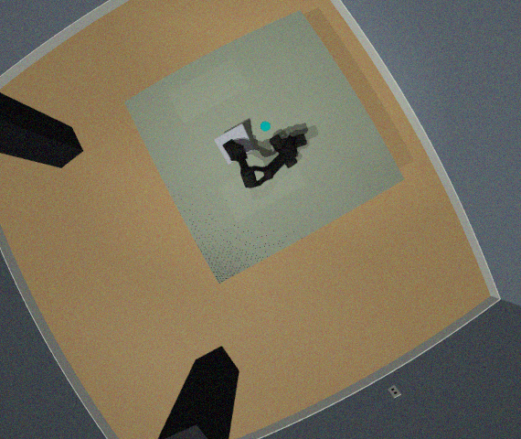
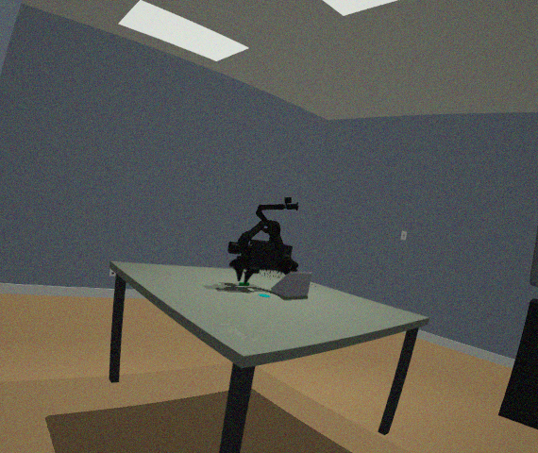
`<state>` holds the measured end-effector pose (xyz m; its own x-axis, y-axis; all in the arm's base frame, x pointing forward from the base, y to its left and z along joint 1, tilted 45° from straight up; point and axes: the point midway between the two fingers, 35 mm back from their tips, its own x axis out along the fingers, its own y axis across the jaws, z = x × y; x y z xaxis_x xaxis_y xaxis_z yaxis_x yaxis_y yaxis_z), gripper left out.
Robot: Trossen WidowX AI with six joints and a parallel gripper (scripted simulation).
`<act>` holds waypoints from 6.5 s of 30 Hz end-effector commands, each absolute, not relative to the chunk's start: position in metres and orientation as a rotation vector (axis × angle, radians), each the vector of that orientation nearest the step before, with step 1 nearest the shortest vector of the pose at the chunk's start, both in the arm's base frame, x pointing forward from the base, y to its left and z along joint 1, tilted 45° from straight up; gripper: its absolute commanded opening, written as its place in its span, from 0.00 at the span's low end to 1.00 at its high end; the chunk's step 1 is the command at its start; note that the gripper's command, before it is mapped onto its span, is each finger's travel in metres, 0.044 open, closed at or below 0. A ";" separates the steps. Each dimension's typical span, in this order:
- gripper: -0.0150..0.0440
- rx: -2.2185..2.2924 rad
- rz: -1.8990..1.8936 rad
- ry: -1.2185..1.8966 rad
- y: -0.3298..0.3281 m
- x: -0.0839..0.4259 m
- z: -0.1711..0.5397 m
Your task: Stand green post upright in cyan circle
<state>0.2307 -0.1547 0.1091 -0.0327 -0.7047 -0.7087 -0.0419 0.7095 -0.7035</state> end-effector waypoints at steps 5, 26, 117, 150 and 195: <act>0.47 -0.645 -0.591 1.523 -0.162 0.229 0.102; 0.29 -0.594 -0.592 1.470 -0.146 0.241 0.114; 0.29 -1.142 -0.044 1.691 -0.004 0.260 0.127; 0.29 -1.611 0.576 1.777 0.071 0.257 0.064; 0.29 -1.442 0.921 1.790 0.069 0.241 0.043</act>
